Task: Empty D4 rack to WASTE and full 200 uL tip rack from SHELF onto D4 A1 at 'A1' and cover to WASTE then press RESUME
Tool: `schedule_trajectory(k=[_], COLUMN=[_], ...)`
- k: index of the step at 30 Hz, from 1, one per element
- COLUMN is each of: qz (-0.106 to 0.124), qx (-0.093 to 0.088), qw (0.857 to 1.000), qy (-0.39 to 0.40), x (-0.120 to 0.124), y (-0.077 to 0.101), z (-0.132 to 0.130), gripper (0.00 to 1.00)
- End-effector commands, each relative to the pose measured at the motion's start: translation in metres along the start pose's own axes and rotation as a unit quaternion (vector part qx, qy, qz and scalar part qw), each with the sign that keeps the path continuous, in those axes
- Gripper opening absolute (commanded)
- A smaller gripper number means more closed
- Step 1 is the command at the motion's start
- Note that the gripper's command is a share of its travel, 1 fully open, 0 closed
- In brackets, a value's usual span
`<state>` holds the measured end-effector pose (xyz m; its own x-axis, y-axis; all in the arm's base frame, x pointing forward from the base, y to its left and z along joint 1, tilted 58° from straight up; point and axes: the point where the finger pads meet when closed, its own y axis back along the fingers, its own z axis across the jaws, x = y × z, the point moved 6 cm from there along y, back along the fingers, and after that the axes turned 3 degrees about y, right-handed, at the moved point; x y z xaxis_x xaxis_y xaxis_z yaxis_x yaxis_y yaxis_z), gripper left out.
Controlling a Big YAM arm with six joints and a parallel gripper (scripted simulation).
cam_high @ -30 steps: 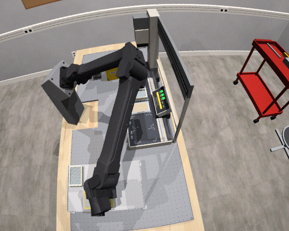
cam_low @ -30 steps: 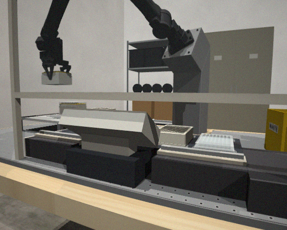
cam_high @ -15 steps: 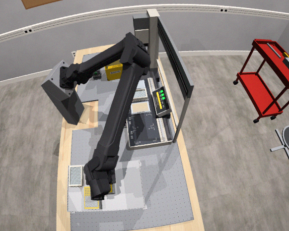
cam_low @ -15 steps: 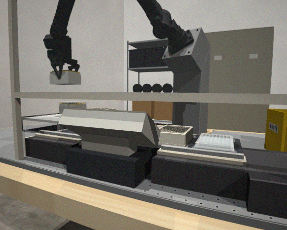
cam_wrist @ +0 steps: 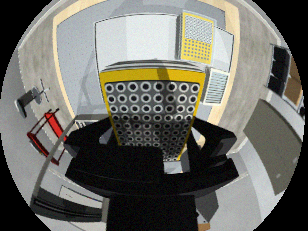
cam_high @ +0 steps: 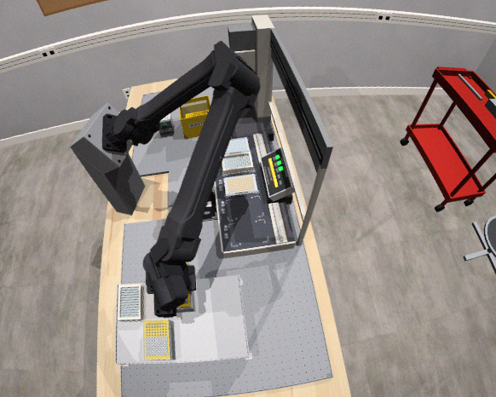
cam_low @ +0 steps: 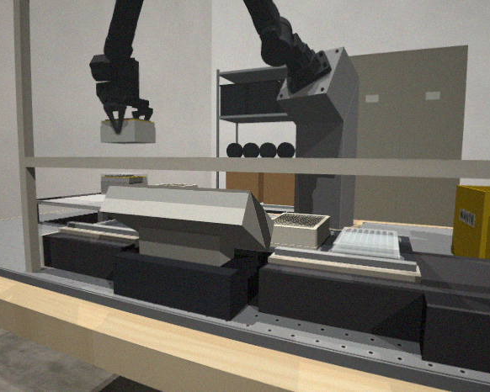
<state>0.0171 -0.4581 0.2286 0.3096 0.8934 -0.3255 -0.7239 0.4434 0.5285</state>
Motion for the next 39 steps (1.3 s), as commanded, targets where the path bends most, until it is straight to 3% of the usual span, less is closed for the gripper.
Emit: schedule_trajectory(k=[1, 33, 36, 39], qz=[-0.005, -0.005, -0.009, -0.007], qx=[-0.004, -0.005, -0.003, -0.006], qw=[1.0, 1.0, 1.0, 1.0], qy=[0.004, 0.002, 0.0, 0.004], x=[0.015, 0.155, 0.154, 0.147], y=[0.001, 0.001, 0.003, 0.004], z=[0.012, 0.014, 0.012, 0.037], gripper=[0.0, 0.0, 0.0, 0.0])
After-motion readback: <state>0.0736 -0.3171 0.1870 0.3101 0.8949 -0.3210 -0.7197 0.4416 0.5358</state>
